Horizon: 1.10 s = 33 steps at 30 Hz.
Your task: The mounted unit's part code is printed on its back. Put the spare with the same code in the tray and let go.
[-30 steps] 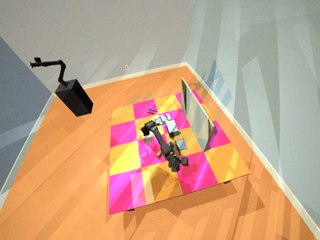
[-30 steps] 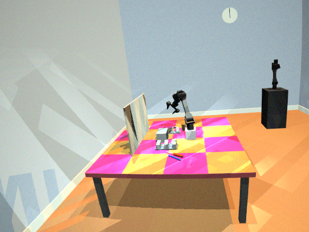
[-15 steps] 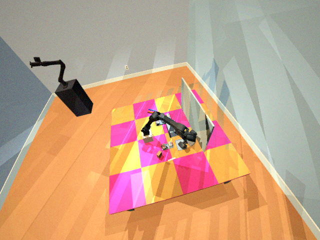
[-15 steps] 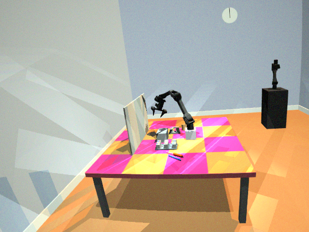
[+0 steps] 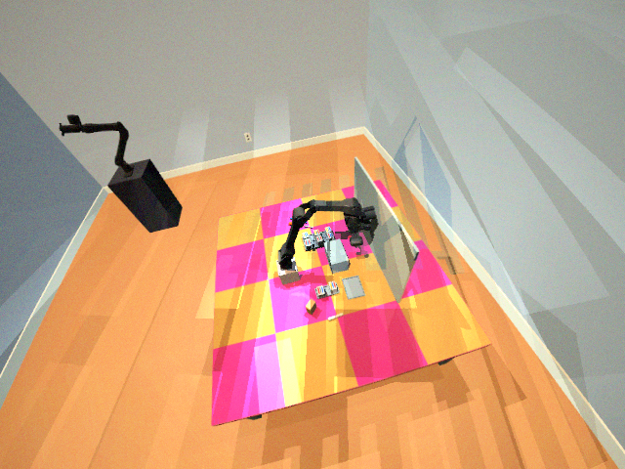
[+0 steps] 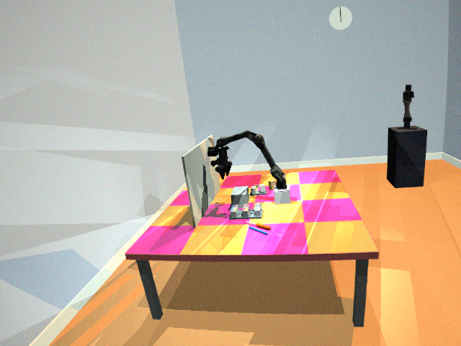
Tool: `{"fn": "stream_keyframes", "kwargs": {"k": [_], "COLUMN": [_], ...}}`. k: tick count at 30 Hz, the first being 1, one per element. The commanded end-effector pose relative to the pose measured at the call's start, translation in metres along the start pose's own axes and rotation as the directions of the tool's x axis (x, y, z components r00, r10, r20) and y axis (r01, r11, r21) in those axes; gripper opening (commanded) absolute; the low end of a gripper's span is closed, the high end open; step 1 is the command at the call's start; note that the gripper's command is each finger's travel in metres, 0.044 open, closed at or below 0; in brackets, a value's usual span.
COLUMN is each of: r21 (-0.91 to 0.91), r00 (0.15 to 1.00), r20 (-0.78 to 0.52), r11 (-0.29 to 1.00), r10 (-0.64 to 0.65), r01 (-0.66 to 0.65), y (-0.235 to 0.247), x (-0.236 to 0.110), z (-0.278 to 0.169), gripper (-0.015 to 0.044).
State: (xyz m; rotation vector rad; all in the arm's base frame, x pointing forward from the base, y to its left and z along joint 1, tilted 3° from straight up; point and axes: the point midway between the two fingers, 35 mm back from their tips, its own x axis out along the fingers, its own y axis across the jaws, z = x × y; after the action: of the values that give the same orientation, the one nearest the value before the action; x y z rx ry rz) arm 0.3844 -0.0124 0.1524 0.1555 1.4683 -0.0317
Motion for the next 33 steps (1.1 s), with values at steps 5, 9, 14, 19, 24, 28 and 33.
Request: {"fn": "stream_keyframes", "kwargs": {"k": [5, 9, 14, 19, 24, 28, 33], "r21": [-0.137, -0.137, -0.137, -0.125, 0.211, 0.505, 0.798], "r00": [0.999, 0.999, 0.999, 0.999, 0.998, 0.998, 0.997], "r20": [-0.022, -0.022, -0.022, -0.023, -0.027, -0.032, -0.037], "r11": [0.99, 0.99, 0.99, 0.991, 0.976, 0.861, 0.598], "r10": [-0.042, -0.042, -0.042, -0.042, -0.052, -0.059, -0.063], "r01": [0.038, 0.038, 0.038, 0.039, 0.057, 0.067, 0.067], "y": [0.021, 0.021, 0.021, 0.018, -0.056, -0.115, -0.17], "x": [-0.009, -0.009, -0.009, -0.009, -0.003, 0.004, 0.016], "z": [-0.013, -0.013, -0.013, -0.014, -0.037, -0.074, -0.134], "gripper": [0.044, 0.044, 0.044, 0.044, 0.044, 0.044, 0.044]}}
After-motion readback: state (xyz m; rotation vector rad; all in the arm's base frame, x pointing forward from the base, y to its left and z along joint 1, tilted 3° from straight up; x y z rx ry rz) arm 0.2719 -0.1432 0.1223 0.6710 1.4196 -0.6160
